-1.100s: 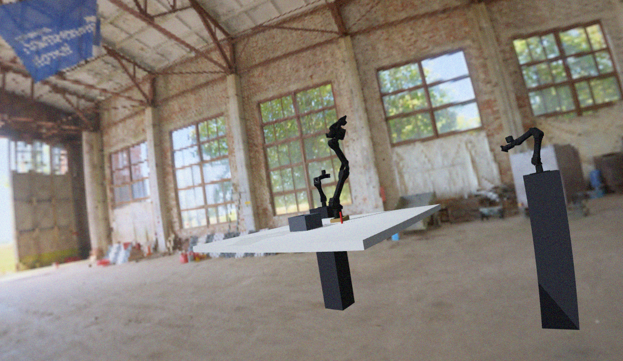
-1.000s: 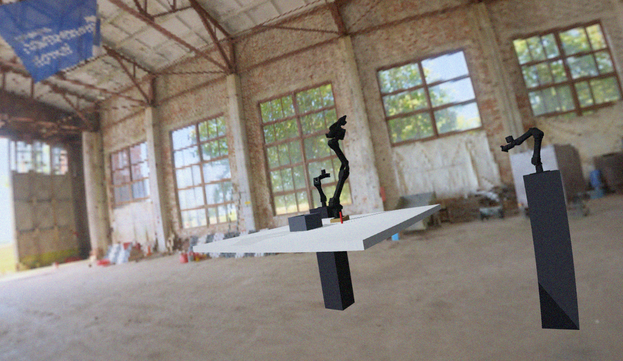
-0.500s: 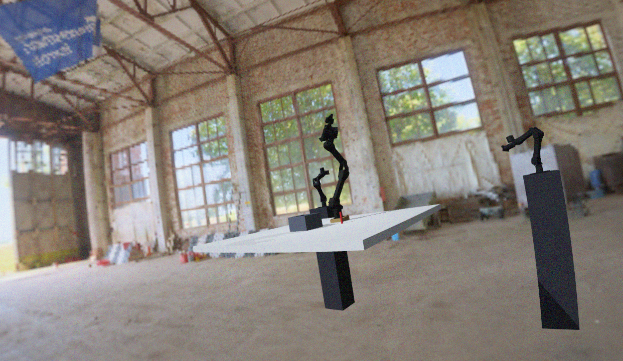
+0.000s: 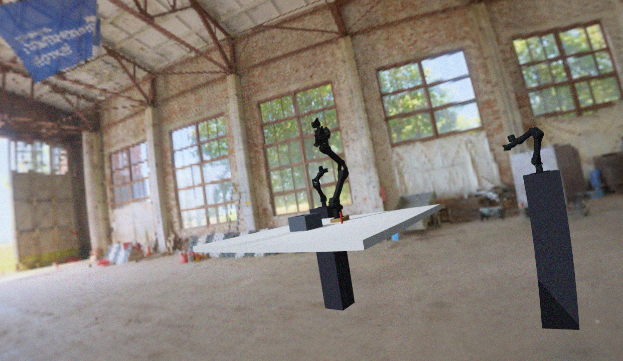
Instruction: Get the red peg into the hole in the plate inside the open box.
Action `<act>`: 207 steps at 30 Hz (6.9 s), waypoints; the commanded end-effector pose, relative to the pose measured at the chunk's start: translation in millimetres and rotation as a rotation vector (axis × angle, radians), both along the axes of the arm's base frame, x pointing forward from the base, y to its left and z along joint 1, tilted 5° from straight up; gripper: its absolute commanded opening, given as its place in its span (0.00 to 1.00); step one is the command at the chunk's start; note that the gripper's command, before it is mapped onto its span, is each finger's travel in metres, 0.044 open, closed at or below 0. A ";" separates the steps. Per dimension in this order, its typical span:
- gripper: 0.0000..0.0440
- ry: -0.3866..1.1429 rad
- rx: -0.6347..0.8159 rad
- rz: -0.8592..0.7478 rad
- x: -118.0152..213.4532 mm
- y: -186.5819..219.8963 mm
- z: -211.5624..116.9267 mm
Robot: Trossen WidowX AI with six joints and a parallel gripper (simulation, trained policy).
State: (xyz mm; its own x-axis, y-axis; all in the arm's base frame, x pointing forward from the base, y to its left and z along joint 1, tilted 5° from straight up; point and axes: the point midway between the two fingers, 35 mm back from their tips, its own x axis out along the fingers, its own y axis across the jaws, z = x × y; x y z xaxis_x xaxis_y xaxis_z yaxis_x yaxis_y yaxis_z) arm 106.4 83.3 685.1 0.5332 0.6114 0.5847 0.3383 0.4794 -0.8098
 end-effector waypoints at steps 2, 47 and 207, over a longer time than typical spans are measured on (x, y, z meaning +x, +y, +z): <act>1.00 0.134 0.105 0.026 30.8 -13.5 -13.6; 1.00 1.384 0.992 0.168 191.6 -6.8 -243.7; 0.03 1.571 2.343 -1.024 191.1 -129.4 -553.7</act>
